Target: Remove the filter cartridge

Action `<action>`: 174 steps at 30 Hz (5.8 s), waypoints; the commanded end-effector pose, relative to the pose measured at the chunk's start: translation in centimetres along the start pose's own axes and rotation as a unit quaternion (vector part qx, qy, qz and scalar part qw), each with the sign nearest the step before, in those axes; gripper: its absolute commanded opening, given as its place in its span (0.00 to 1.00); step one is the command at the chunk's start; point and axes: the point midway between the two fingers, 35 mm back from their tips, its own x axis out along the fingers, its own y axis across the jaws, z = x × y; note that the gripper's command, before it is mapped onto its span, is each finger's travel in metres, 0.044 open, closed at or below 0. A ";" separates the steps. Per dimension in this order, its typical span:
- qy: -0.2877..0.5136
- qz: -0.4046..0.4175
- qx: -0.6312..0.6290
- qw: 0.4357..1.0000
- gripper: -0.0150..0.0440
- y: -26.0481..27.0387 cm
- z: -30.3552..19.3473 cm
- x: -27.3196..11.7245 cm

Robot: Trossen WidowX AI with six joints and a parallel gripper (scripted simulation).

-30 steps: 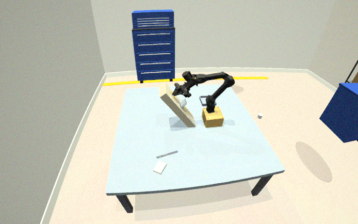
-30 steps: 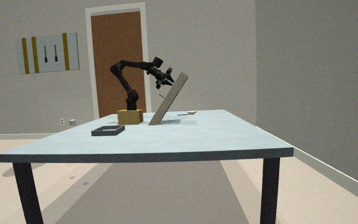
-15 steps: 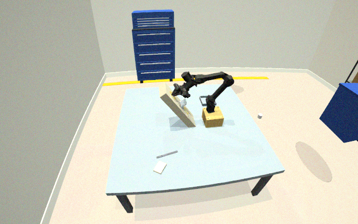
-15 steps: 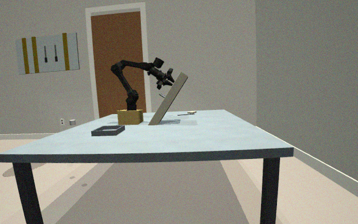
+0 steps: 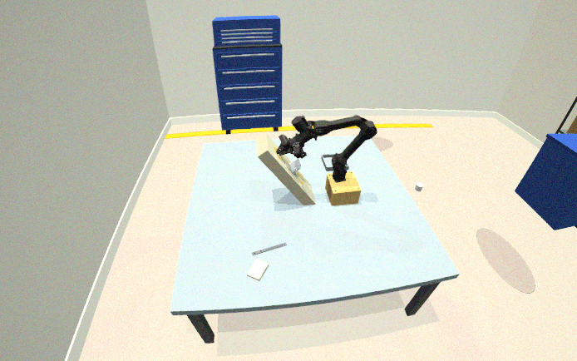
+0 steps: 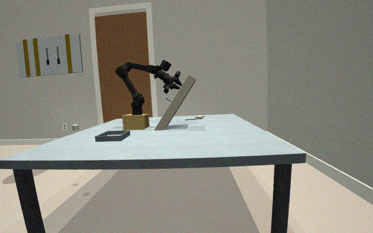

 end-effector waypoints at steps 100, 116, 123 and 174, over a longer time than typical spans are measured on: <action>0.001 0.001 0.745 0.667 0.25 0.0 0.0 -7.2; 0.002 0.002 0.745 0.667 0.25 4.3 2.7 -6.7; 0.002 0.002 0.745 0.667 0.25 6.4 4.0 -6.3; 0.106 0.190 0.853 0.474 0.77 5.2 3.9 -7.5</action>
